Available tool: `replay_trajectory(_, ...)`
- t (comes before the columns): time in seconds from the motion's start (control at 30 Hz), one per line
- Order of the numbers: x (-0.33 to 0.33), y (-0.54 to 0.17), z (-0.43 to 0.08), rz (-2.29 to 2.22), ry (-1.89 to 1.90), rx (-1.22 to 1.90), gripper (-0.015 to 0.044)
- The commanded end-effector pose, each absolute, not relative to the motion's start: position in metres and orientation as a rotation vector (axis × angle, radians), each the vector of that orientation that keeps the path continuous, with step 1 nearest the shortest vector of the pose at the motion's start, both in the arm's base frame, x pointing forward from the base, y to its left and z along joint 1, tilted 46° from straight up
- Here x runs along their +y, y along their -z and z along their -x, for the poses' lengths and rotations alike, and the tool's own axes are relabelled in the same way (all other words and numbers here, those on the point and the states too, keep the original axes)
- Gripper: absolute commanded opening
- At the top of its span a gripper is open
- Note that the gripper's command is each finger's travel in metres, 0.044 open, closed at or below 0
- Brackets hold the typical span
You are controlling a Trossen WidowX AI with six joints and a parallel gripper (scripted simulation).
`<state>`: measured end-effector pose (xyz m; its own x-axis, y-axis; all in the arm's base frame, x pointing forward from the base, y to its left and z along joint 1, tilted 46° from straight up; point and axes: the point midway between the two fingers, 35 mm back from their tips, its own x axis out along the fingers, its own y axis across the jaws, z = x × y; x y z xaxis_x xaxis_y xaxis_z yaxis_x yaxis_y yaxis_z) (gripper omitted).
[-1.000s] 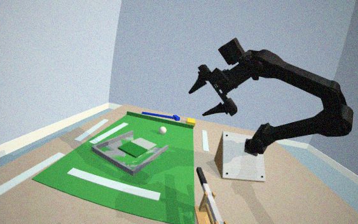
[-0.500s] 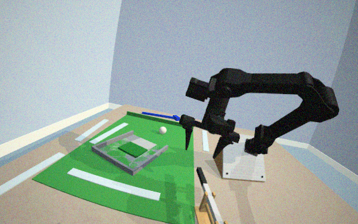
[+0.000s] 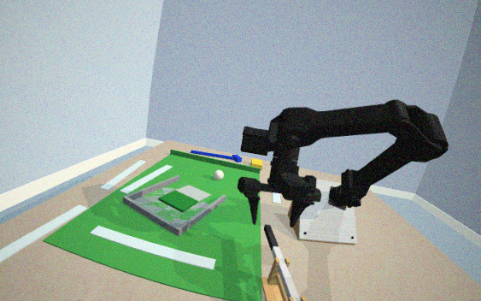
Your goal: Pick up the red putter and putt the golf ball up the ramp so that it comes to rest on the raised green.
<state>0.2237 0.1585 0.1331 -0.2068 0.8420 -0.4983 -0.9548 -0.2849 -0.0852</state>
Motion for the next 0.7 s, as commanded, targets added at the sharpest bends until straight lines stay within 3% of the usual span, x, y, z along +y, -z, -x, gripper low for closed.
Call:
replay_trajectory(0.0,0.169,-0.124,-0.22,0.534,-1.797,0.283,0.044)
replay_trajectory(0.67,0.191,-0.103,-0.215,0.533,-1.797,0.282,0.044)
